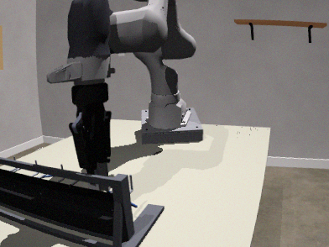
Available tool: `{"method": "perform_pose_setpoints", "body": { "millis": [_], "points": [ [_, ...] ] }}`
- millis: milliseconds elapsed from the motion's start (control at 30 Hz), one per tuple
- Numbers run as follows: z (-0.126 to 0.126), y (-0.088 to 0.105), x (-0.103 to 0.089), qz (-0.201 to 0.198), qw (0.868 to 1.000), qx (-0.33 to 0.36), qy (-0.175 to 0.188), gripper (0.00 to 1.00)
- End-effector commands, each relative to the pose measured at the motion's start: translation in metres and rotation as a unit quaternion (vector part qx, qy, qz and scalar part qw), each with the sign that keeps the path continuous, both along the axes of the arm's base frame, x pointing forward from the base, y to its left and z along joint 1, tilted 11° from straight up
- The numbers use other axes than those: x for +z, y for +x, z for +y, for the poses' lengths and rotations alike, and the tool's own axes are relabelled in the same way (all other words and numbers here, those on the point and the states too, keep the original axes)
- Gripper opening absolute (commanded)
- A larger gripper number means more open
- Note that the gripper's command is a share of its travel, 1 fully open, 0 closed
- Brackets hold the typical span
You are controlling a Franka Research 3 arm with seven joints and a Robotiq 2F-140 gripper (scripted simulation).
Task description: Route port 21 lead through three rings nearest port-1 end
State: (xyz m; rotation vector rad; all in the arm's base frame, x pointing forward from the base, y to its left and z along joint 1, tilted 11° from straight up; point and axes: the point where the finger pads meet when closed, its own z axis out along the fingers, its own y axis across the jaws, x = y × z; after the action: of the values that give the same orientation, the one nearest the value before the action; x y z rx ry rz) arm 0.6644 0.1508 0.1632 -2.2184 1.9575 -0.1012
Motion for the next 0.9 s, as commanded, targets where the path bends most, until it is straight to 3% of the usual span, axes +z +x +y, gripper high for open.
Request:
{"method": "perform_pose_setpoints", "body": {
  "millis": [0, 400, 867],
  "points": [
    [0.000, 0.000, 0.000, 0.002, 1.000, 0.001, 0.001, 0.20],
    [0.000, -0.001, 0.004, 0.002, 1.000, 0.001, 0.001, 0.20],
    [-0.003, -0.006, 0.031, 0.002, 1.000, 0.001, 0.001, 0.20]
  ]
}}
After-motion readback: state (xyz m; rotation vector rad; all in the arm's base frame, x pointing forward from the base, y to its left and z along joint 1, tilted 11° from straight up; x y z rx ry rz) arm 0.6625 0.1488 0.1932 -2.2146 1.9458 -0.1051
